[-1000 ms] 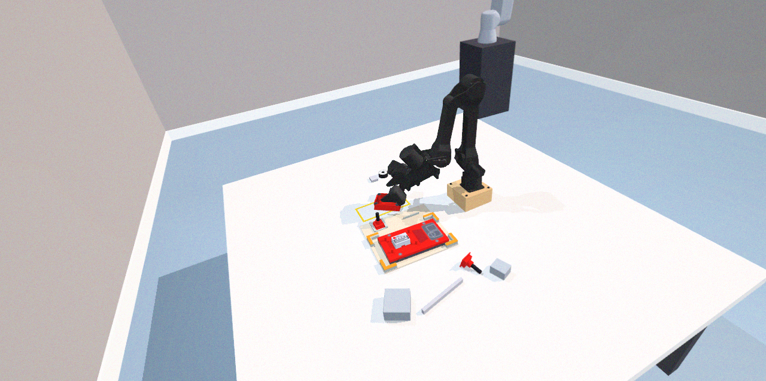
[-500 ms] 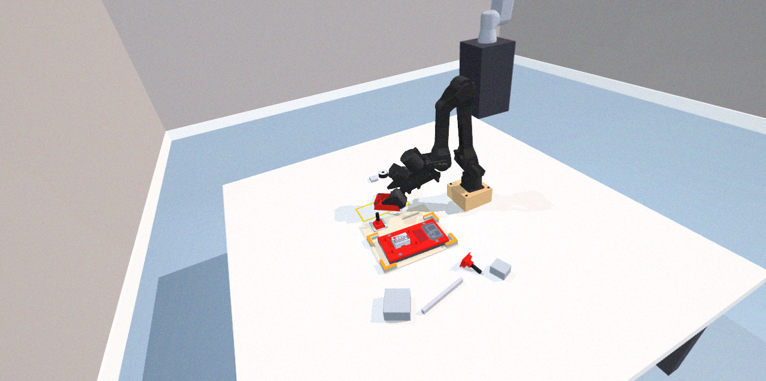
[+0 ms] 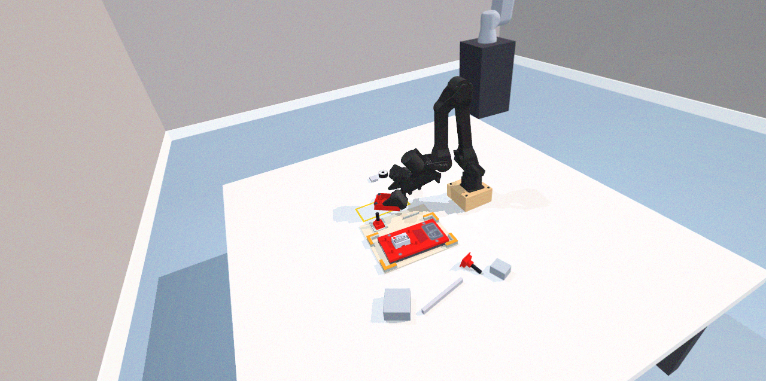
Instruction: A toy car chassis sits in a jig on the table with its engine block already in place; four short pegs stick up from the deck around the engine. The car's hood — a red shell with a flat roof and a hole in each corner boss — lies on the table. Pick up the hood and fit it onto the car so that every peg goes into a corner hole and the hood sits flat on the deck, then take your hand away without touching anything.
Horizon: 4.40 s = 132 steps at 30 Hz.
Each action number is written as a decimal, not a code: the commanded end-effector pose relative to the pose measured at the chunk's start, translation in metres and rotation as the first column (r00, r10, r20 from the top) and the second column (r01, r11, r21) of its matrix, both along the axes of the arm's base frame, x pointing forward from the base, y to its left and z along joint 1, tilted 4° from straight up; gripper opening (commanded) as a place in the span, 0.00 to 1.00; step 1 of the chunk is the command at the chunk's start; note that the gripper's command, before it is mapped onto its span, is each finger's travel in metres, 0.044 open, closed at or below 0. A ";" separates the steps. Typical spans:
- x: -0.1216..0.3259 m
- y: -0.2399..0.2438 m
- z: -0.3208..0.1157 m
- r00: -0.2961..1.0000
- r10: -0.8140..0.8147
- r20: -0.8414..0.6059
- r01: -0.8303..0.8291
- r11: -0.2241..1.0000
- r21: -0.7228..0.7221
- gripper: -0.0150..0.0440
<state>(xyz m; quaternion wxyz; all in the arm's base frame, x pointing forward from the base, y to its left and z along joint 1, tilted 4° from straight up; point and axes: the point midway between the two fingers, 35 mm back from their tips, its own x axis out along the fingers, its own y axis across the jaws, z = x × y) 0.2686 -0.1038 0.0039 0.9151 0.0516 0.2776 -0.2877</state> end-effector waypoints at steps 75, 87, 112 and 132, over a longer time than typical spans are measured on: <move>0.006 -0.001 0.004 1.000 0.000 0.001 0.000 1.000 0.000 0.25; 0.007 0.001 0.028 1.000 0.000 0.002 0.000 1.000 0.000 0.25; 0.001 0.004 0.055 1.000 0.000 0.002 0.000 1.000 0.001 0.25; 0.000 0.005 0.051 0.983 0.124 -0.135 -0.145 0.976 -0.161 0.25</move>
